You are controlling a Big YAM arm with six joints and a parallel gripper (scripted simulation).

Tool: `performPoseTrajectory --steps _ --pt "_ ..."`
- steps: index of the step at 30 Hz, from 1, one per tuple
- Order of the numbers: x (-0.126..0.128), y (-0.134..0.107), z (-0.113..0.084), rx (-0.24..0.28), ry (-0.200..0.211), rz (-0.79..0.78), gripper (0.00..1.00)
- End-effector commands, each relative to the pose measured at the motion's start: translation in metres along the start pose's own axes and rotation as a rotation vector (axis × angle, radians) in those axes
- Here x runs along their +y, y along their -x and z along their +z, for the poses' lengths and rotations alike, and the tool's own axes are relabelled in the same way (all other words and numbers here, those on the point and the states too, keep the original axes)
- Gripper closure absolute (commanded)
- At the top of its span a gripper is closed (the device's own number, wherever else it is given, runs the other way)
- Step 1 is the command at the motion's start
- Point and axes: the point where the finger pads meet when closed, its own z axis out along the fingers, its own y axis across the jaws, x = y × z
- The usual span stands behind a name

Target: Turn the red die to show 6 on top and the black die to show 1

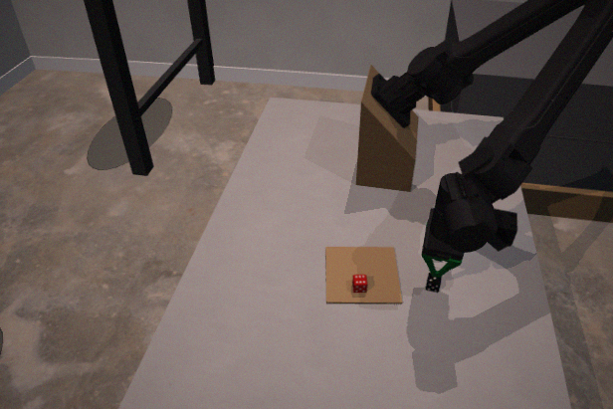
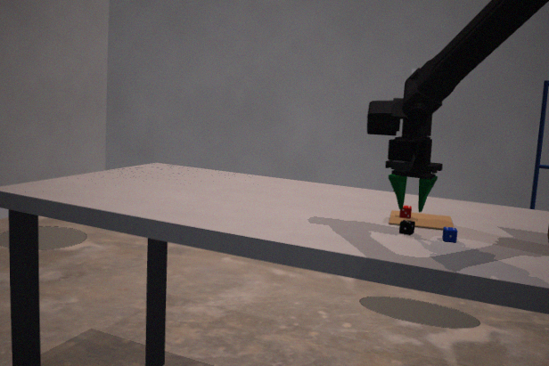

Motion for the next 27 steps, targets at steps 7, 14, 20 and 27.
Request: performPoseTrajectory --steps 7,14,20,27 --pt "-0.001 0.001 0.012 -0.002 -0.005 0.011 0.6" --pt "-0.006 0.004 0.015 -0.004 -0.013 0.006 0.6" --pt "-0.012 0.008 0.003 -0.013 -0.045 -0.003 0.6" --pt "-0.01 0.006 0.007 -0.01 -0.035 0.004 0.6"
